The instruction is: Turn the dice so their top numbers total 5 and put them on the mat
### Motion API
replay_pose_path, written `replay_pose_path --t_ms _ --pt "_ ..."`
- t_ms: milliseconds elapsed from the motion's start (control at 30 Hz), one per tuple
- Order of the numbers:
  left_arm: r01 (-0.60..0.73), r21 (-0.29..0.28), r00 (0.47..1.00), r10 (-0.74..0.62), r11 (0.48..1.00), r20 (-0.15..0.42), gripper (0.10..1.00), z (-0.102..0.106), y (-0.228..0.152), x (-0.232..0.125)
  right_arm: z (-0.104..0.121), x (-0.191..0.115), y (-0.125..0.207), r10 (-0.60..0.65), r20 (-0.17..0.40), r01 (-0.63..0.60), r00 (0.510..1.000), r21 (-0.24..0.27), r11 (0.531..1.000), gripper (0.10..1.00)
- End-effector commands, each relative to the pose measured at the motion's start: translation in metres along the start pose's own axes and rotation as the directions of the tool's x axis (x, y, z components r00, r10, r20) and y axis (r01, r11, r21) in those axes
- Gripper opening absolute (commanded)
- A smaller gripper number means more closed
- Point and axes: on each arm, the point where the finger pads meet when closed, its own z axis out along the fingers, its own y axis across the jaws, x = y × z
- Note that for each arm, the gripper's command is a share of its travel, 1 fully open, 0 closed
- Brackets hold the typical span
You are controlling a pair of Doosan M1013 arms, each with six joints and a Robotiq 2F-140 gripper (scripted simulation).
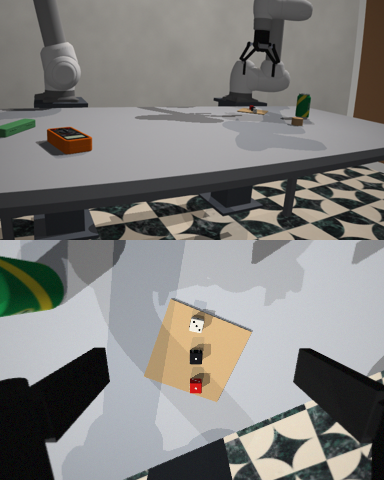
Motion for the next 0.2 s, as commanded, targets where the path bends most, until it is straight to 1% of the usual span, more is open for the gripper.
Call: replay_pose_path --t_ms 0,167 --pt "0.0 0.0 1.0 0.0 1.0 -0.001 1.0 -0.0006 -0.0001 0.0003 -0.0005 0.0 -0.0001 0.0 -0.001 0.0 1.0 0.0 1.0 1.0" --pt "0.0 0.0 1.0 0.0 1.0 -0.001 1.0 -0.0006 -0.0001 0.0003 -0.0005 0.0 -0.0001 0.0 -0.001 0.0 1.0 0.0 1.0 1.0"
